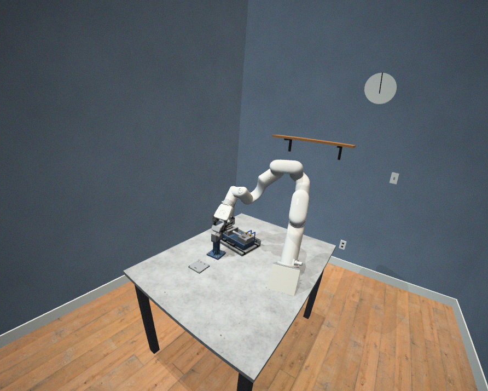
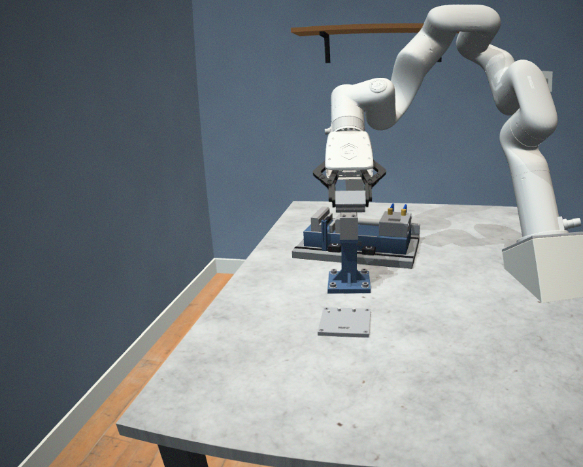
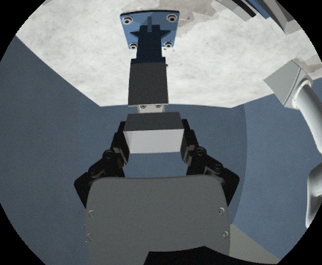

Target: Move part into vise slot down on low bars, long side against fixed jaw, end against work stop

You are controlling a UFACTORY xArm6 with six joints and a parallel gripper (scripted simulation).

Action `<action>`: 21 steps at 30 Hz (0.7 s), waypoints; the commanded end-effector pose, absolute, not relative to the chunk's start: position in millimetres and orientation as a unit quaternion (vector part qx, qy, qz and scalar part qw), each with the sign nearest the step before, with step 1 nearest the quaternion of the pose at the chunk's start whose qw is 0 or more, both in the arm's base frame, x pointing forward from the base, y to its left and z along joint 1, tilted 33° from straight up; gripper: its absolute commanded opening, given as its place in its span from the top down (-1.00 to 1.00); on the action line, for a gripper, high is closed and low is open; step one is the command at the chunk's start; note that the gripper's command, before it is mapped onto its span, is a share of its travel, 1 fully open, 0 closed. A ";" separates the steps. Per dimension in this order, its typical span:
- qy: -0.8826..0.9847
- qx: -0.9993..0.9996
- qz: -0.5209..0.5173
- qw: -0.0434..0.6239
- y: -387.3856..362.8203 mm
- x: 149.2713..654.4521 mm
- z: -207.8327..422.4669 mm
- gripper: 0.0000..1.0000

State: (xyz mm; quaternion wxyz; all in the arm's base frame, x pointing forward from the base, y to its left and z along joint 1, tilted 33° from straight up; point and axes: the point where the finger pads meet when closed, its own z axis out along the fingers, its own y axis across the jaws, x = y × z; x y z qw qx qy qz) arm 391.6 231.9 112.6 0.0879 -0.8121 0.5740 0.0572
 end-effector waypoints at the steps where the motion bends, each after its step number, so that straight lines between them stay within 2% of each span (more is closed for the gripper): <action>1: 0.574 -0.813 0.051 0.086 232.9 392.1 114.0 1.00; 21: 0.578 -0.814 0.006 0.054 234.0 391.5 114.1 1.00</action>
